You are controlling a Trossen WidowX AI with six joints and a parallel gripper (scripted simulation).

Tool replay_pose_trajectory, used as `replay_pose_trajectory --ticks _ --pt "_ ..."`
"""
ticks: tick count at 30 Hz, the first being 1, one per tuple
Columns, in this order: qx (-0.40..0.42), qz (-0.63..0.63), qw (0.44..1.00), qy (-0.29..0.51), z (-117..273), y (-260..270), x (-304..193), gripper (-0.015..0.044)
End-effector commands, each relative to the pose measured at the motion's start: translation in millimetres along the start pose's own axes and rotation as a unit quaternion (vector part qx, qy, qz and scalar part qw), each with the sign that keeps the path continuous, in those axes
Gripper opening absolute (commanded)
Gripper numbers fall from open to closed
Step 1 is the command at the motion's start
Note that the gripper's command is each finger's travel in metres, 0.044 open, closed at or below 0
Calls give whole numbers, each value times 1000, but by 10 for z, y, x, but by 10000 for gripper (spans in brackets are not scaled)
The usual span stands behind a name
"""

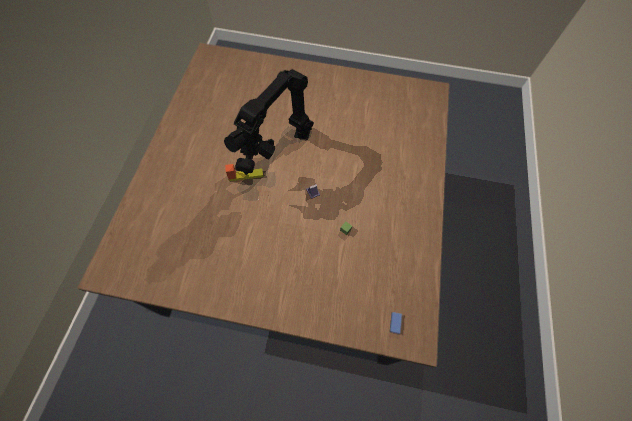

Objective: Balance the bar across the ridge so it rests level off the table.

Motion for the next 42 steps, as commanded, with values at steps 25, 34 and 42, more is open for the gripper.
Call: replay_pose_trajectory --ticks 25,34,42 --pt "139 134 980 -47 -672 385 -592 315" --pt "139 134 980 -47 -1219 583 -544 315" --pt "139 134 980 -47 -1326 631 -530 315"
Point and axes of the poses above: the point midway between the two fingers, 35 mm back from their tips, its own z axis back along the fingers, its own y axis across the jaws, x = y × z, the point moved 6 cm from there along z, back along the fingers, and after that the axes turned 14 degrees about -z, right-handed, at the moved point
